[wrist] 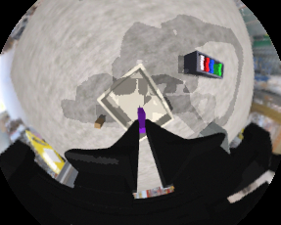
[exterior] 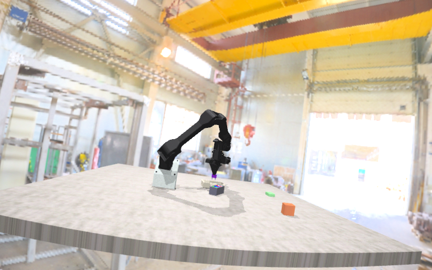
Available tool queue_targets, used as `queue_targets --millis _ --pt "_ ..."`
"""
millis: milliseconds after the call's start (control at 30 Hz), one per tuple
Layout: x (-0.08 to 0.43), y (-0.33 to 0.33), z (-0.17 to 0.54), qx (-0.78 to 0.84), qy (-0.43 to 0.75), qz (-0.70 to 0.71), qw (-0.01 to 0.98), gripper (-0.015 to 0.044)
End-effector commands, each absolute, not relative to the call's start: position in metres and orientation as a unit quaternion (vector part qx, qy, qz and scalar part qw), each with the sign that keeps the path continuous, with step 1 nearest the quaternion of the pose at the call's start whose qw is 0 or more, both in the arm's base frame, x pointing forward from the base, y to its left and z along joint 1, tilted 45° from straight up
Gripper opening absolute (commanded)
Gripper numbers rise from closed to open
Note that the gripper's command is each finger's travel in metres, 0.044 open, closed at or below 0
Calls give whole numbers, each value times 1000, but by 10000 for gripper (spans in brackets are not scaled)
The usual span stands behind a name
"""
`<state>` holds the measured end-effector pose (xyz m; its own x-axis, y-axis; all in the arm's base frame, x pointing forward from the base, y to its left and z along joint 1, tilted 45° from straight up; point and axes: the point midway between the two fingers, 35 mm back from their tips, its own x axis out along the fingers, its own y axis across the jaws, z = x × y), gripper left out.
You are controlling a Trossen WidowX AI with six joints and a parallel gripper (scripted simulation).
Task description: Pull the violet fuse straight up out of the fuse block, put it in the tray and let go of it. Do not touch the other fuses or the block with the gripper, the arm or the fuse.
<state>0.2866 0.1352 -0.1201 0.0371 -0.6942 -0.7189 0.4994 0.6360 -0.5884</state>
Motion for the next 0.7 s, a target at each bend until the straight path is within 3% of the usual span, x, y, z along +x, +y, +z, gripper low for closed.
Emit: queue_targets --millis 0,300,667 --pt "287 130 -125 -91 554 -417 715 0" --pt "287 121 -133 -92 553 -417 715 0" --pt "287 124 -131 -88 554 -418 714 289"
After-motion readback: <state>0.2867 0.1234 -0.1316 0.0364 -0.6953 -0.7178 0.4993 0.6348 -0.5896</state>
